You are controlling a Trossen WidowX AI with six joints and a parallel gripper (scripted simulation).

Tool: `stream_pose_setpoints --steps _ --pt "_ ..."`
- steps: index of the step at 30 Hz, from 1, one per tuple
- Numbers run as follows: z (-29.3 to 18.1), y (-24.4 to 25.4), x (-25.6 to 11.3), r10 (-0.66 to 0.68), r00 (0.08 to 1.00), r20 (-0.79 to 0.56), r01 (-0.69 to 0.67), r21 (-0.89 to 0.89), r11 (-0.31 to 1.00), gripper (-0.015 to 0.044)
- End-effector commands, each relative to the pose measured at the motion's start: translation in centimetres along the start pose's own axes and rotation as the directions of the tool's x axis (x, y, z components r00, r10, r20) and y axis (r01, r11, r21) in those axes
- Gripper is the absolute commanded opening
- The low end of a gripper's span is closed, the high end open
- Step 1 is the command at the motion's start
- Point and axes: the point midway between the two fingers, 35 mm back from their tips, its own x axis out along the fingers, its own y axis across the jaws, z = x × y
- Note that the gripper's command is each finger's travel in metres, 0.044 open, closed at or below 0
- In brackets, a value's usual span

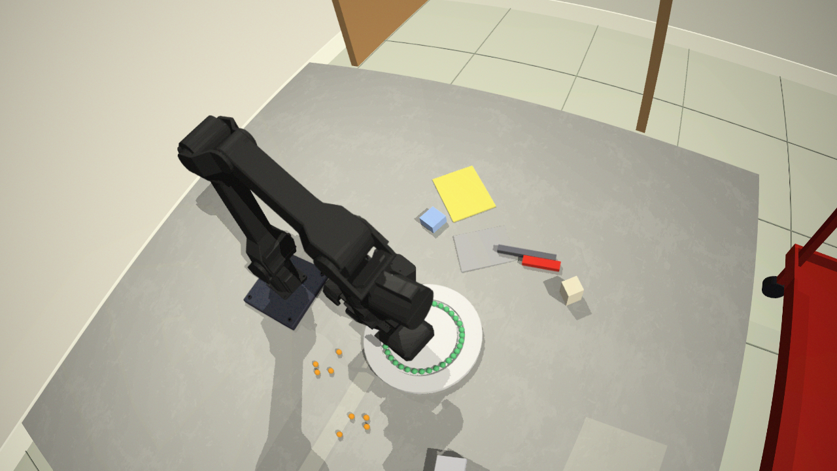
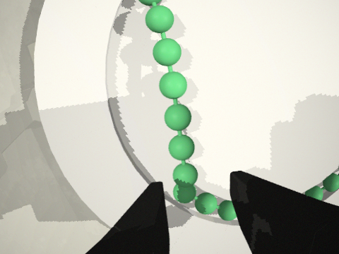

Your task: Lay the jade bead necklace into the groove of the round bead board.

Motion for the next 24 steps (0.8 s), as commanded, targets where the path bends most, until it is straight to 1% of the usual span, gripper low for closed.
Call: stream_pose_setpoints --steps 1,10,14,15,24 --pt "-0.03 0.19 0.93 0.010 1.000 -0.001 -0.010 -0.004 1.000 0.0120" --pt "-0.04 0.26 1.49 0.012 1.000 -0.002 -0.012 -0.005 1.000 0.0120" --pt "-0.03 0.18 1.24 0.008 1.000 -0.001 -0.008 -0.001 1.000 0.0015" --pt "-0.03 0.18 1.24 0.008 1.000 -0.001 -0.008 -0.001 1.000 0.0000" --pt "-0.03 0.18 1.24 0.008 1.000 -0.001 -0.008 -0.001 1.000 0.0000"
